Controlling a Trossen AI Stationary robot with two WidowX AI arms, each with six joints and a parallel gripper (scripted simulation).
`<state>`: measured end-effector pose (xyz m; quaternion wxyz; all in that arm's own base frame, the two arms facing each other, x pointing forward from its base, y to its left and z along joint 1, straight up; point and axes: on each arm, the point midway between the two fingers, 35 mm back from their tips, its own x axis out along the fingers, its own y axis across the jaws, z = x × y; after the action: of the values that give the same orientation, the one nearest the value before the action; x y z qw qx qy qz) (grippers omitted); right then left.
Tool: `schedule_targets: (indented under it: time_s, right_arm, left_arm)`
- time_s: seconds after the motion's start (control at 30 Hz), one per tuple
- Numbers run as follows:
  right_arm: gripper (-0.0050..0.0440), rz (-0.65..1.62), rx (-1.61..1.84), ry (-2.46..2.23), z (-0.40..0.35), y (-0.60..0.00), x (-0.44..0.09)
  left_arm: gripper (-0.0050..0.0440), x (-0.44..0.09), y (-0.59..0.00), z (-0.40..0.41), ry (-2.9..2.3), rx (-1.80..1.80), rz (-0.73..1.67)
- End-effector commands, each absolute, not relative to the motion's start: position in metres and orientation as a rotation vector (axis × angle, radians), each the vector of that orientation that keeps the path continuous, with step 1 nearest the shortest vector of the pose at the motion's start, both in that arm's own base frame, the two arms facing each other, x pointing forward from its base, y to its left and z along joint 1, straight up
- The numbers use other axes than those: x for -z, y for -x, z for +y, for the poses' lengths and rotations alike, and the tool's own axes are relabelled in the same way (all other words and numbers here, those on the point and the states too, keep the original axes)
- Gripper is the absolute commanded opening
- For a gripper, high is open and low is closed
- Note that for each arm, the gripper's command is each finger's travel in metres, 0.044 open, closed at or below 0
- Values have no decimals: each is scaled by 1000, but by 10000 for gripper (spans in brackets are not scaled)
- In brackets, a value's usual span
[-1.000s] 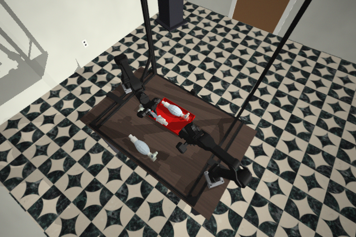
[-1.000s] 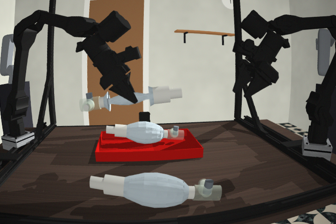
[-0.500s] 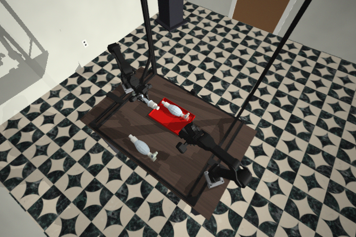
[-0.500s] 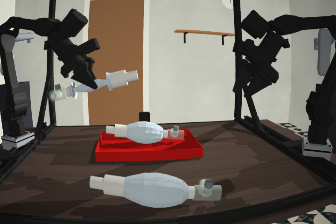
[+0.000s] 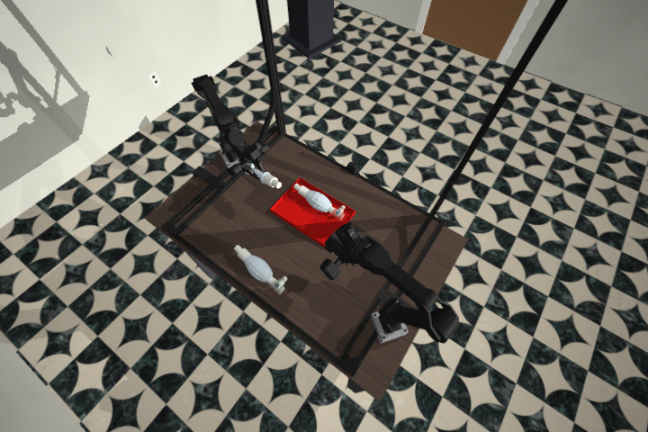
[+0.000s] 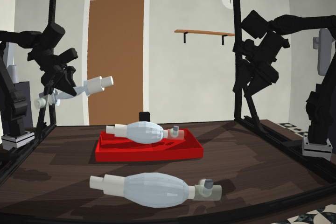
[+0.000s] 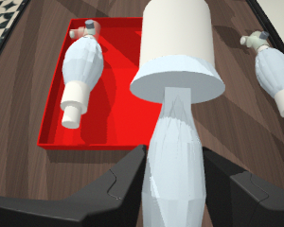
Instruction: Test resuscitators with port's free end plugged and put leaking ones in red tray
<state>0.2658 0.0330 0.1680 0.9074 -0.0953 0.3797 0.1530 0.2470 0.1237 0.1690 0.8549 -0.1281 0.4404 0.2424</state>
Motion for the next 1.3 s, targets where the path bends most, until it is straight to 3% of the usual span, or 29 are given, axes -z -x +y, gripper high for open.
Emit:
schedule_targets:
  time_s: [0.0, 0.33, 0.7, 0.9, 1.27]
  right_arm:
    - [0, 771, -317, 199, 33, -256, -163]
    - [0, 760, -317, 201, 33, -247, -158]
    - [0, 869, -368, 195, 83, -371, -169]
    - [0, 869, -368, 195, 83, -371, -169]
    - [0, 944, -398, 207, 151, -463, -112]
  left_arm:
    - [440, -169, -247, 124, 269, -510, 926]
    - [440, -169, -247, 124, 269, -510, 926]
    - [440, -169, -247, 124, 269, -510, 926]
    - [440, -169, -247, 124, 269, -510, 926]
    - [440, -169, -247, 124, 269, -510, 926]
